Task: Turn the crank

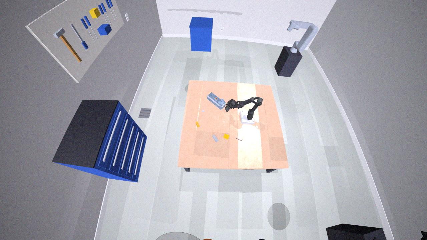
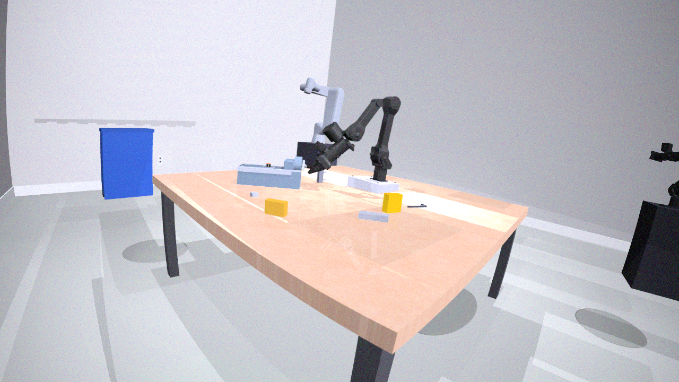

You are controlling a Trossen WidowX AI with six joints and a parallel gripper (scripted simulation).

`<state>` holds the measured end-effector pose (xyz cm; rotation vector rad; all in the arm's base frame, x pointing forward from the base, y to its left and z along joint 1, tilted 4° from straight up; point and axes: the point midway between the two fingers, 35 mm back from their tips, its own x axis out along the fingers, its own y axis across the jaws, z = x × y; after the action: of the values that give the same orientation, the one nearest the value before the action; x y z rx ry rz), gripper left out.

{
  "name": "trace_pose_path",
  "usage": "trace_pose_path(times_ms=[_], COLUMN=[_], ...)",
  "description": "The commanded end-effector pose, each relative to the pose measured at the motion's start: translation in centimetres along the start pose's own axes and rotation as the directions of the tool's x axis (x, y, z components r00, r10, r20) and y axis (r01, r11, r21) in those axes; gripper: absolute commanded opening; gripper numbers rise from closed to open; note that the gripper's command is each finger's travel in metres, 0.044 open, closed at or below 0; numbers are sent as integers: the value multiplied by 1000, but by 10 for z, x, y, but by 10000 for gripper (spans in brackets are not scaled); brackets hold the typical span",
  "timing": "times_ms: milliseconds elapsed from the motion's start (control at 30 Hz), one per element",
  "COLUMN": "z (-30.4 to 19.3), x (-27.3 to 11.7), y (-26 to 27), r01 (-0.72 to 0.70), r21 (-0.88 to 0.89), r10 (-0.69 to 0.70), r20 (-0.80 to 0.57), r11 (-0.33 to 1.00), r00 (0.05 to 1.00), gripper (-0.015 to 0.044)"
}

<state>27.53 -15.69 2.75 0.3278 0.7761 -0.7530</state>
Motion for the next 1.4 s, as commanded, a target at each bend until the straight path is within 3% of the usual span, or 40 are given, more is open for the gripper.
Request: trace_pose_path(times_ms=[0,1367], z=[-6,-16], x=[6,16], y=[2,19], r01=[4,3], r21=[0,0], r10=[-4,-3], r20=[-8,-8], r11=[1000,1000], r00=[1000,1000], gripper=[0,0])
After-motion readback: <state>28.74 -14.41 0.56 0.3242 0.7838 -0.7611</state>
